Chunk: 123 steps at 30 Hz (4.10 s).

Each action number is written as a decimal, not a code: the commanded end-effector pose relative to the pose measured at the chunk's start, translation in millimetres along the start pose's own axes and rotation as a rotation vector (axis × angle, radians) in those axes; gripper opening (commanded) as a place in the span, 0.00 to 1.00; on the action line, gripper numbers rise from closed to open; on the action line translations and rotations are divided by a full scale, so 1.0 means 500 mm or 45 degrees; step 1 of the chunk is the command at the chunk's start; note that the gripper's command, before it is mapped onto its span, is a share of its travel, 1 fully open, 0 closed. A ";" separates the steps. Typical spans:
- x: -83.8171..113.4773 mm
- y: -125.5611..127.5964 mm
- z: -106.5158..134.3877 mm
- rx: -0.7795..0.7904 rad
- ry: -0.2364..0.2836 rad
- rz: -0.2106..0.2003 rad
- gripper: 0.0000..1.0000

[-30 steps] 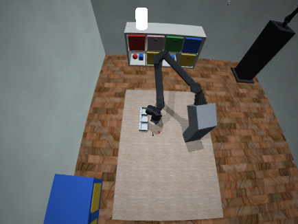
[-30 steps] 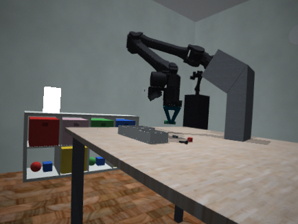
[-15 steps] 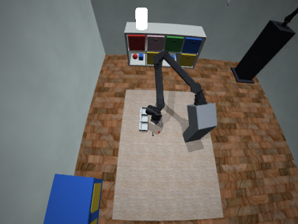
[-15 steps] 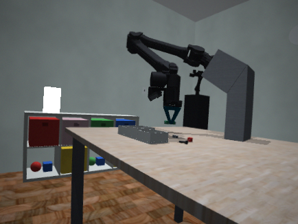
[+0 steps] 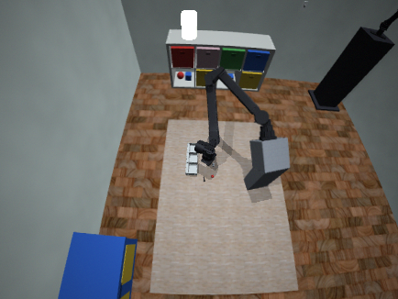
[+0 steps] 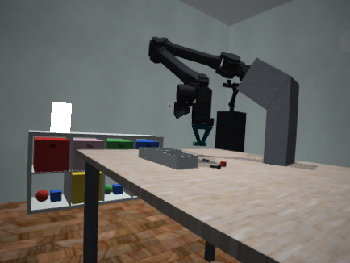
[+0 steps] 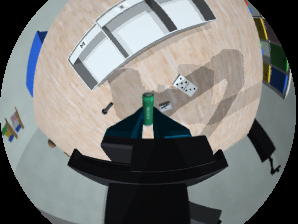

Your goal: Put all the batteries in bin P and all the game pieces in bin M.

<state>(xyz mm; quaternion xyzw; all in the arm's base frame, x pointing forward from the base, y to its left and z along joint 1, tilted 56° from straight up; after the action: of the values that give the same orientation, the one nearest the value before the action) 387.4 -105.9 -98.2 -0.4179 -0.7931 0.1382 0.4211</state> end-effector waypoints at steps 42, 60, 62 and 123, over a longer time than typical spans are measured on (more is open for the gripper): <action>0.016 0.018 -0.026 0.003 -0.026 -0.022 0.08; 0.017 0.019 -0.027 0.004 -0.025 -0.021 0.08; 0.017 0.019 -0.028 0.004 -0.026 -0.021 0.08; 0.013 -0.093 -0.265 -0.355 -0.008 0.002 0.08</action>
<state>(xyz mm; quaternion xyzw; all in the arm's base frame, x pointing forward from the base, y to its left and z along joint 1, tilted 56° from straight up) 452.5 -139.2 -8.3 -0.4456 -0.8027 0.0812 0.3880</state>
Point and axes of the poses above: the point where the finger pads meet when closed, its own x axis back along the fingers, its own y axis across the jaws, z = x × y, the point moved 6 cm from there along x, back along the fingers, and after that the axes turned 1 degree about -x, right-handed, at the moved point
